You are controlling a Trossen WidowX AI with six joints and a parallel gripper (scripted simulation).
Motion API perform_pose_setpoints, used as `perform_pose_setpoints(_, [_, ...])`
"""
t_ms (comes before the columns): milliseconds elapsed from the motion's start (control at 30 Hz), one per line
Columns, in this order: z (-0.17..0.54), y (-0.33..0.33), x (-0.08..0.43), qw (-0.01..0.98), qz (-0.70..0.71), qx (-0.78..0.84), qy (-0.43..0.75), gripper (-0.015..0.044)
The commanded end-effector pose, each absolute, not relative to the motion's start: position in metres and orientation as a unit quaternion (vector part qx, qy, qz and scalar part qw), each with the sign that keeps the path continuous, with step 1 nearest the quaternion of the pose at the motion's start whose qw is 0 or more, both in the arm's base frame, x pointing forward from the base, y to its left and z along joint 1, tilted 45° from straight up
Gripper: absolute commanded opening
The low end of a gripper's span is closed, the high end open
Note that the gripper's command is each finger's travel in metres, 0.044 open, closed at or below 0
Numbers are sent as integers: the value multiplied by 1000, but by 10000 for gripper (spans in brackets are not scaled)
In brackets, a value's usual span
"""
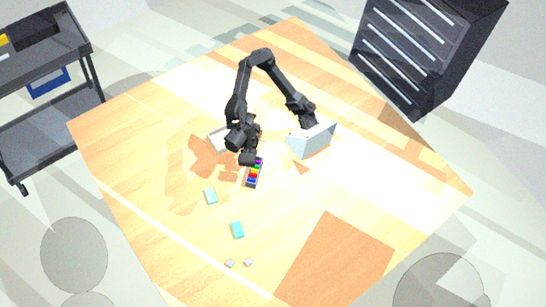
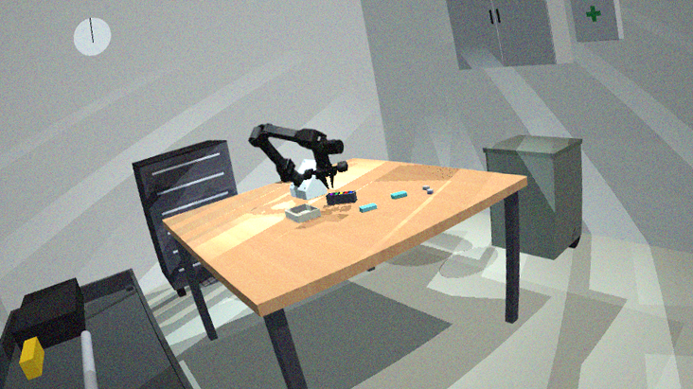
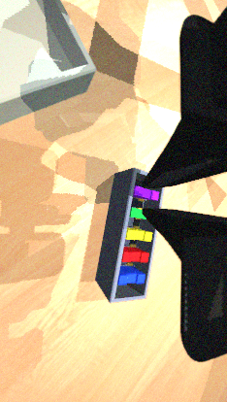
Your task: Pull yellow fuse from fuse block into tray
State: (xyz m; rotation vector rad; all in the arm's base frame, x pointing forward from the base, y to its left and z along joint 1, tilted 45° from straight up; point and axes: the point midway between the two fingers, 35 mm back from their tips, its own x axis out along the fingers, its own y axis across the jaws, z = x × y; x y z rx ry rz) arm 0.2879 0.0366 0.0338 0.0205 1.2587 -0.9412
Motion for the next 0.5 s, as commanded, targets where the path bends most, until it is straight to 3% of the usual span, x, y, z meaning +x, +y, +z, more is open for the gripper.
perform_pose_setpoints(0, [6, 75, 292, 735, -482, 9, 477, 74])
perform_pose_setpoints(467, [5, 71, 293, 735, -482, 9, 477, 74])
